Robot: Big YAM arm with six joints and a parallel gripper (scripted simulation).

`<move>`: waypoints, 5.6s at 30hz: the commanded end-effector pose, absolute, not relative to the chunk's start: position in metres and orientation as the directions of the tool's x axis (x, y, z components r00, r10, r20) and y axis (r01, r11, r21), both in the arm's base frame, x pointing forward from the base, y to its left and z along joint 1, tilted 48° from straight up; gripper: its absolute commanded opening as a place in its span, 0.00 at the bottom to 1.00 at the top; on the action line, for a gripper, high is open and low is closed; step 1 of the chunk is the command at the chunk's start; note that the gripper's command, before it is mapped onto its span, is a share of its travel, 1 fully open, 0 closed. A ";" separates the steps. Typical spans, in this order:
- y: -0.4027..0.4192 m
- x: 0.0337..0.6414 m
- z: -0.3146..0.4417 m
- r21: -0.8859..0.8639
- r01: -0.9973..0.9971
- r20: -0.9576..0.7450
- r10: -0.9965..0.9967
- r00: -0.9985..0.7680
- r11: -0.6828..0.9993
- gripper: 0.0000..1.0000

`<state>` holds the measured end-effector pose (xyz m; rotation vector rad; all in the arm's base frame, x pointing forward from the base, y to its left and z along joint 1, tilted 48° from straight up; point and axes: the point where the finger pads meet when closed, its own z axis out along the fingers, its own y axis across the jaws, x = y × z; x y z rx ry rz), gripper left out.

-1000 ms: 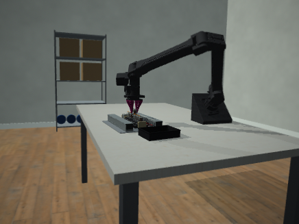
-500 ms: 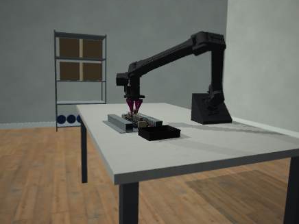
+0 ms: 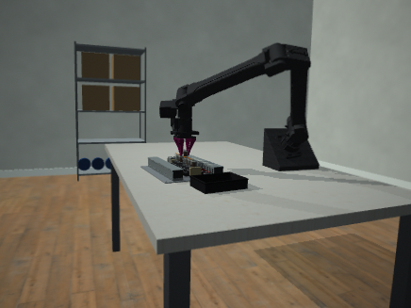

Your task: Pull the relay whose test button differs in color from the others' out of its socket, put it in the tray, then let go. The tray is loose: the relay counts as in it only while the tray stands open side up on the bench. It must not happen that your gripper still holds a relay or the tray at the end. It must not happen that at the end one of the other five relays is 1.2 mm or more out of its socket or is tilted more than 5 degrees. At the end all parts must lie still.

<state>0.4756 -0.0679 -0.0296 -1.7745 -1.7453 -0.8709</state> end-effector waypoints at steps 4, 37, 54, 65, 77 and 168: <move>-0.074 0.493 -0.020 0.121 0.992 0.726 0.685 -0.060 -0.041 0.00; -0.093 0.491 -0.012 0.131 0.989 0.721 0.691 -0.045 -0.072 0.00; -0.094 0.491 -0.012 0.132 0.989 0.721 0.692 -0.046 -0.072 0.00; -0.096 0.492 -0.006 0.140 0.988 0.718 0.694 -0.052 -0.071 0.00; -0.097 0.493 -0.005 0.143 0.987 0.717 0.695 -0.054 -0.071 0.00; -0.121 0.491 0.030 0.131 0.991 0.720 0.691 -0.067 -0.040 0.00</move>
